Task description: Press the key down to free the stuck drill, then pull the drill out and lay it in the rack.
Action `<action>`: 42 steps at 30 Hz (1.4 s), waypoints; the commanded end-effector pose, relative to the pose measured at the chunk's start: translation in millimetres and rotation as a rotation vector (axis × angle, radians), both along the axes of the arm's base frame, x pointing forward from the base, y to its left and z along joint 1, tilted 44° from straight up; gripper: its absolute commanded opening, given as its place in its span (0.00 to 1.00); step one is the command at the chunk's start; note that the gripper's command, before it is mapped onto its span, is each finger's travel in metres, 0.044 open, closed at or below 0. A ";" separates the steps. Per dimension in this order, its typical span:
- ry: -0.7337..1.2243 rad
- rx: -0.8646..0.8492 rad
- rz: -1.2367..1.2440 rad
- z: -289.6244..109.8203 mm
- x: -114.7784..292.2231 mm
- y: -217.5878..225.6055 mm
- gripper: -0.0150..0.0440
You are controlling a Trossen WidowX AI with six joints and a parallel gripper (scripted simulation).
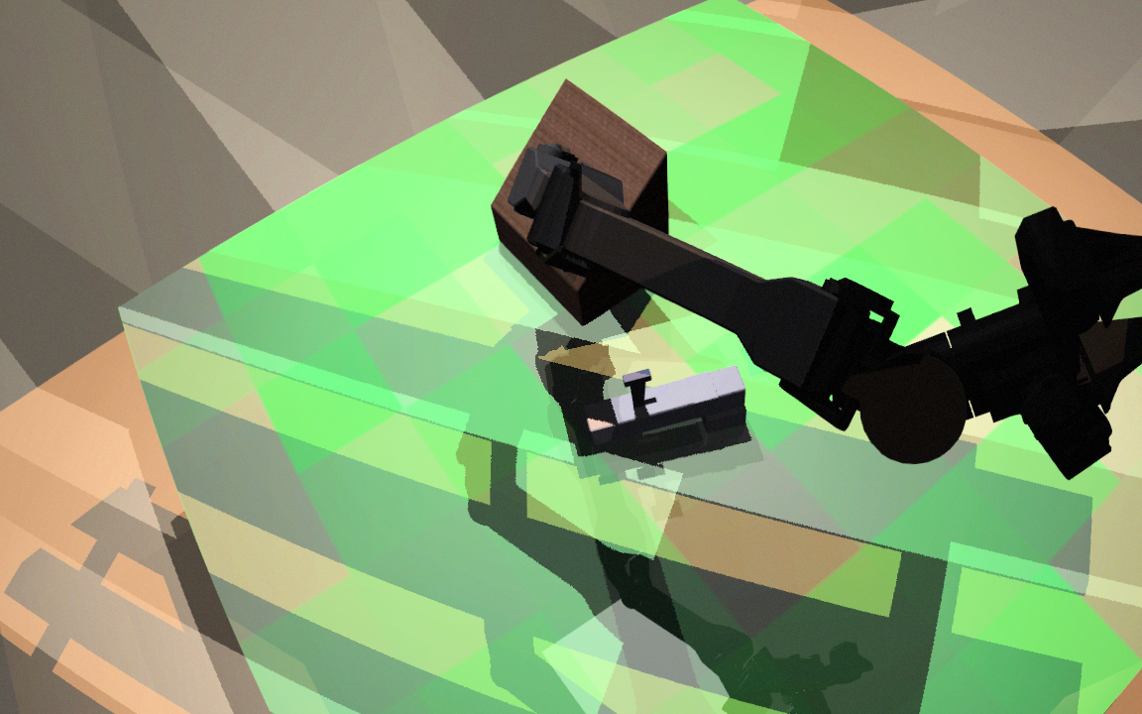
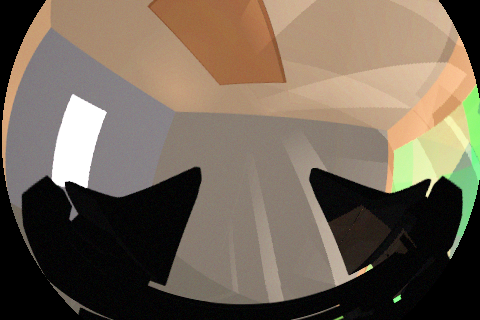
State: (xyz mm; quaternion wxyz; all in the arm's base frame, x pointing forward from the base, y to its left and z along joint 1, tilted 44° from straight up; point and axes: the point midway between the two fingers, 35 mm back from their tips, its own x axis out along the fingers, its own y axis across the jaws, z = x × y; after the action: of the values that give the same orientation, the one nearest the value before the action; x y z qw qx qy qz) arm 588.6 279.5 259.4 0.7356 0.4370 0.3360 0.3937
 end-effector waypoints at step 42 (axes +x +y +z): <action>0.709 -1.663 -0.662 -165.4 -307.1 -309.6 0.25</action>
State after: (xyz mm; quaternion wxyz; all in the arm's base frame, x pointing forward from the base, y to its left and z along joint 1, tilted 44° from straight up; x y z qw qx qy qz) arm 318.4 -5.2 90.1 0.7647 0.0138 0.5586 -0.3210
